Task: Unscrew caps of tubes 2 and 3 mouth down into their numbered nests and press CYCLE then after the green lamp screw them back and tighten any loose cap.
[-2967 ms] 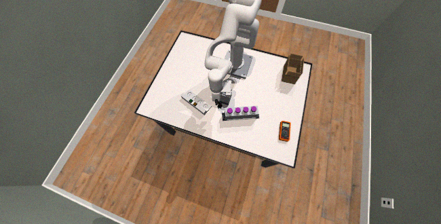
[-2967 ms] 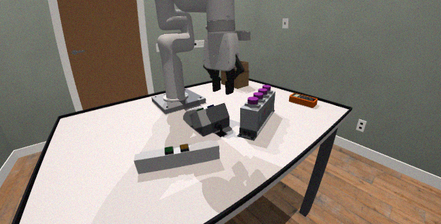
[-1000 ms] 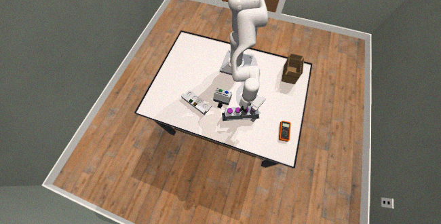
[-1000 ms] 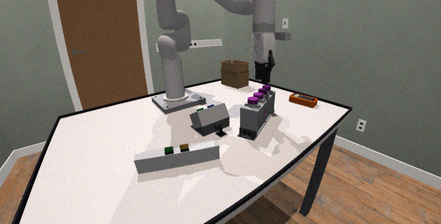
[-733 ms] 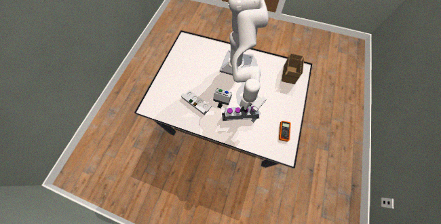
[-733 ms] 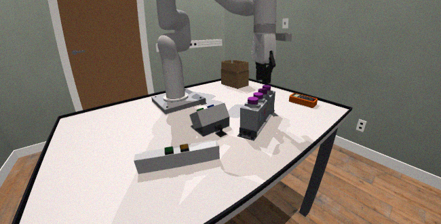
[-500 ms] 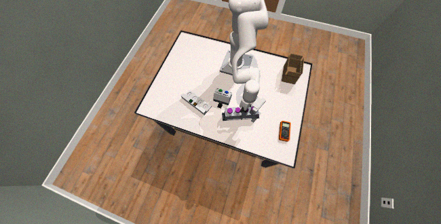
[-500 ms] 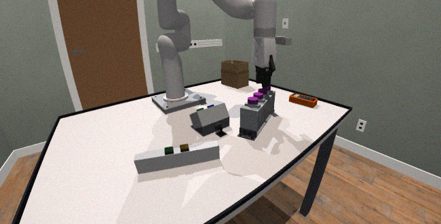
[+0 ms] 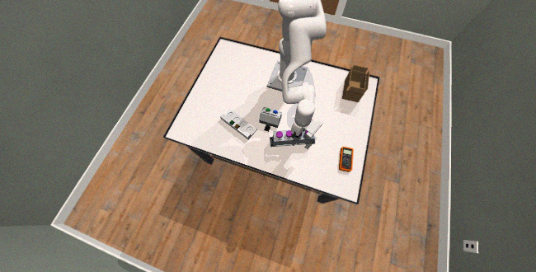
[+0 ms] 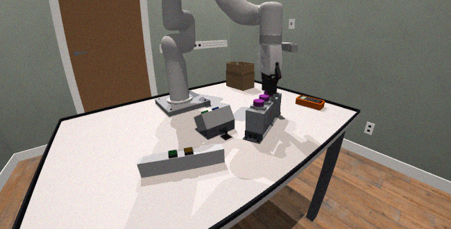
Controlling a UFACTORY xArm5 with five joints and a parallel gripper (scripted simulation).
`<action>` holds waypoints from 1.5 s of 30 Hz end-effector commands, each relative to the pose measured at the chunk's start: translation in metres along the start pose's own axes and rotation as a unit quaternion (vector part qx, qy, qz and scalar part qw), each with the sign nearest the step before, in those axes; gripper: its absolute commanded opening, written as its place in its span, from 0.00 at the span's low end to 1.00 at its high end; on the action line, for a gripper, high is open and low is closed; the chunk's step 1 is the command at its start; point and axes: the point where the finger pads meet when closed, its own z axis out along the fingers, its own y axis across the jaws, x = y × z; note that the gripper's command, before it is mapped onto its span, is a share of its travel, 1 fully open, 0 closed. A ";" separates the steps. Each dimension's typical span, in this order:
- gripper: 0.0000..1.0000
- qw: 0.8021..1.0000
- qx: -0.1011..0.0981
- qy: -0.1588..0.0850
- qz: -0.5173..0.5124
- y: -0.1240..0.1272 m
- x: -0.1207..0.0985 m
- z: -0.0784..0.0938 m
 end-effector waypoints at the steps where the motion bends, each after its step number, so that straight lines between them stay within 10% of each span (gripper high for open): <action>1: 0.46 1.000 -0.005 -0.001 0.000 0.001 0.001 0.000; 26: 0.46 1.000 -0.005 -0.001 0.000 0.001 0.001 0.009; 27: 0.00 1.000 -0.005 -0.001 0.000 0.001 0.001 0.009; 45: 0.00 0.995 -0.005 -0.002 -0.100 0.001 0.001 0.009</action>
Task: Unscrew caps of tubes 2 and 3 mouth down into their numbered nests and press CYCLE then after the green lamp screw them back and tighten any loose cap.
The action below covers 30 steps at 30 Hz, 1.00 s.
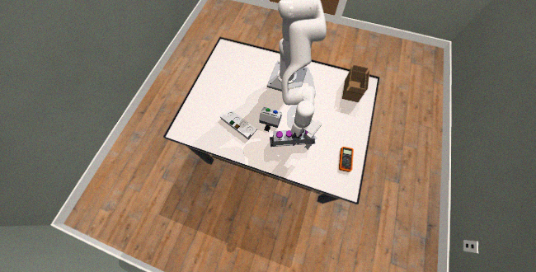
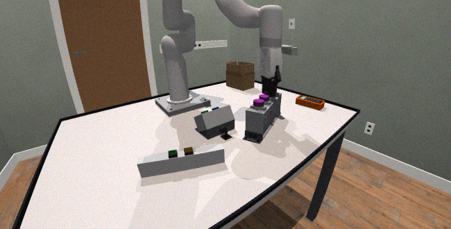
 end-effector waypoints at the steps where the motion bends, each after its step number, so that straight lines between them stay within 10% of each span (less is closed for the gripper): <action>1: 0.00 0.994 -0.004 -0.002 -0.109 0.001 0.001 -0.001; 21: 0.00 0.896 -0.003 -0.003 -0.443 0.001 0.001 -0.002; 30: 0.00 0.786 -0.003 -0.004 -0.618 0.001 0.001 -0.002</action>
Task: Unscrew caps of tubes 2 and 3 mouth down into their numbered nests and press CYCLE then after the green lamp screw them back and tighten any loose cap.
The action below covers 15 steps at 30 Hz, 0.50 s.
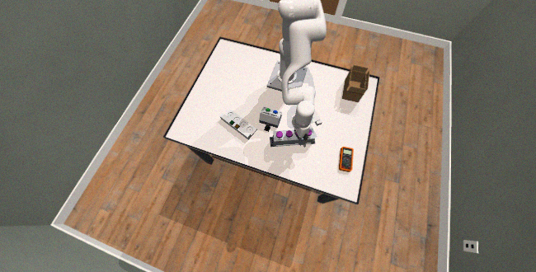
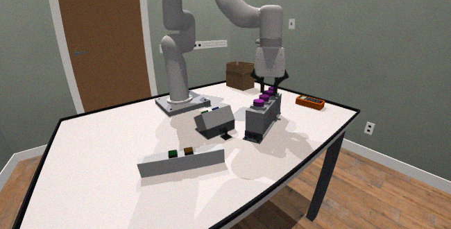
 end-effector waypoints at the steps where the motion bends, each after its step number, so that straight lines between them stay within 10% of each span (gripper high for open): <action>1: 0.00 0.990 -0.001 -0.005 -0.139 0.001 0.000 -0.002; 13: 0.00 0.975 -0.001 -0.005 -0.221 0.001 0.000 -0.002; 14: 0.46 0.975 -0.001 -0.005 -0.221 0.001 0.000 -0.002; 15: 0.46 0.975 -0.001 -0.005 -0.221 0.001 0.000 -0.002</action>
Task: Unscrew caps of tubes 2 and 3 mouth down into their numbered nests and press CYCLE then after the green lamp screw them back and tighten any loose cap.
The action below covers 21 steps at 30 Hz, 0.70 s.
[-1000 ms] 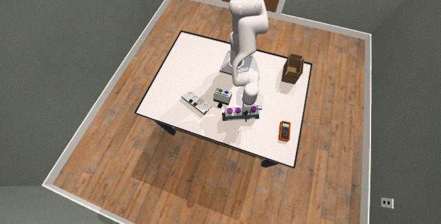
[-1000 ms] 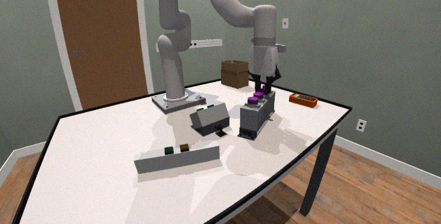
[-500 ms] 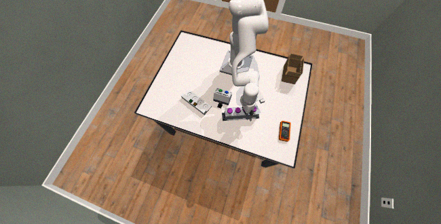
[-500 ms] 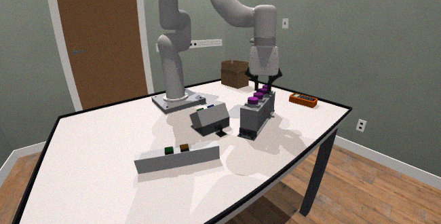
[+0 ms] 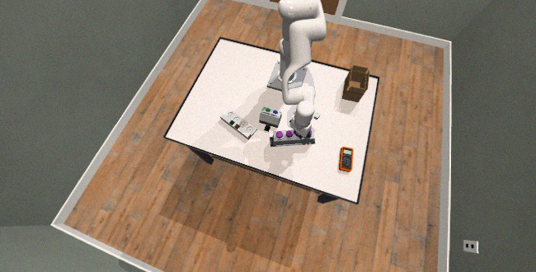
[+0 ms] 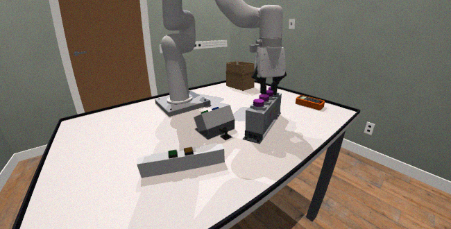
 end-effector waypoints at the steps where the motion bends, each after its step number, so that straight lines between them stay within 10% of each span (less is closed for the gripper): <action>1: 0.46 1.000 0.001 -0.005 -0.009 0.001 -0.001 -0.001; 11: 0.46 1.000 0.001 -0.005 -0.009 0.001 -0.001 -0.001; 21: 0.46 0.969 -0.001 -0.005 0.246 0.001 -0.001 -0.001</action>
